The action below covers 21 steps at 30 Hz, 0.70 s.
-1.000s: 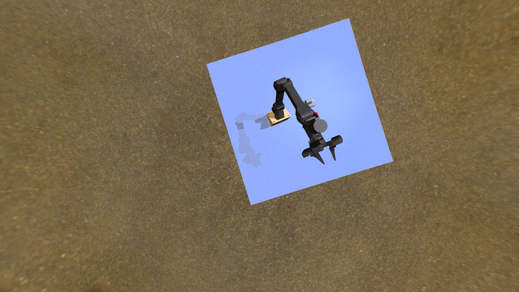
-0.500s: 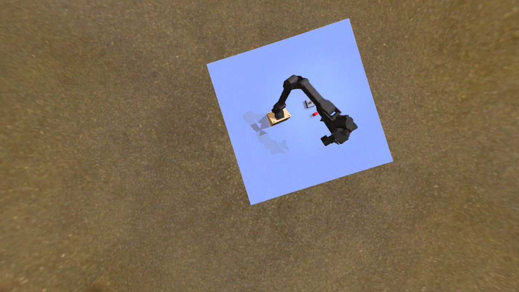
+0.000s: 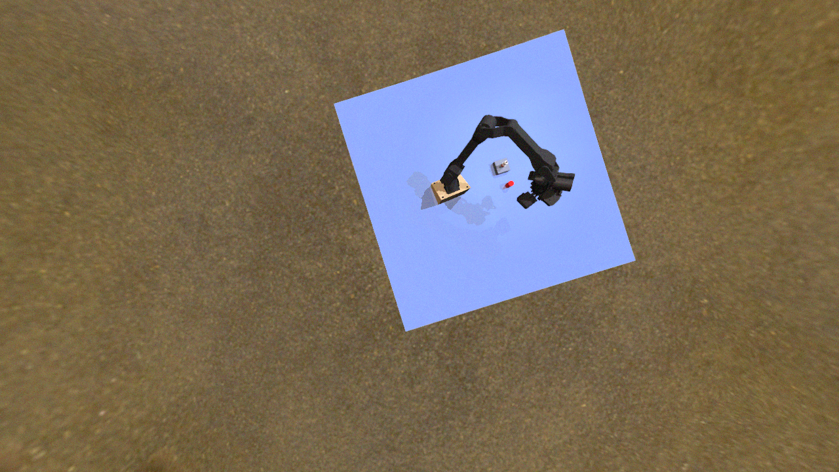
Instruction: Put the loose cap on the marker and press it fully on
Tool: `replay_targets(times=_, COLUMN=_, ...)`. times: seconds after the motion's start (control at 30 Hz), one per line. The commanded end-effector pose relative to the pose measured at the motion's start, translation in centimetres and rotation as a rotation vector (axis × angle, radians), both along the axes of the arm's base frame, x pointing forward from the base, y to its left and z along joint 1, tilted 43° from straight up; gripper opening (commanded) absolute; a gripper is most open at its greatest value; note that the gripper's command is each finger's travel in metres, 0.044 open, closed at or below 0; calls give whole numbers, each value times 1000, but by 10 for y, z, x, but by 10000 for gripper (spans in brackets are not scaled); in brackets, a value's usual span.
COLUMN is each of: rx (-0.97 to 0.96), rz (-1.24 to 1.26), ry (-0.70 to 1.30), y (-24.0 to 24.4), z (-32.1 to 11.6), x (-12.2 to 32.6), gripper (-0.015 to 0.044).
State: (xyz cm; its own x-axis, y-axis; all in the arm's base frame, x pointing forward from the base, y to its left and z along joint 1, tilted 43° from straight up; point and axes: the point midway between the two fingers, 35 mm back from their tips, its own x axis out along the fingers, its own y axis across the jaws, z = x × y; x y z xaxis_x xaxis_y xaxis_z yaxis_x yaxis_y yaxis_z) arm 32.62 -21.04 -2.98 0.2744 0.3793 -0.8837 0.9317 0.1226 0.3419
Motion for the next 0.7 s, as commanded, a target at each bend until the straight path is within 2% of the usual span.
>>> replay_targets(times=0.0, rx=167, rz=117, ry=83, y=75, z=-9, x=2, gripper=244)
replay_targets(times=0.17, rx=312, rz=223, ry=182, y=142, z=-10, x=-6, gripper=244)
replay_targets(times=0.47, rx=324, rz=232, ry=192, y=148, z=-10, x=-8, gripper=244)
replay_targets(times=0.67, rx=325, rz=233, ry=191, y=172, z=-36, x=-7, gripper=244)
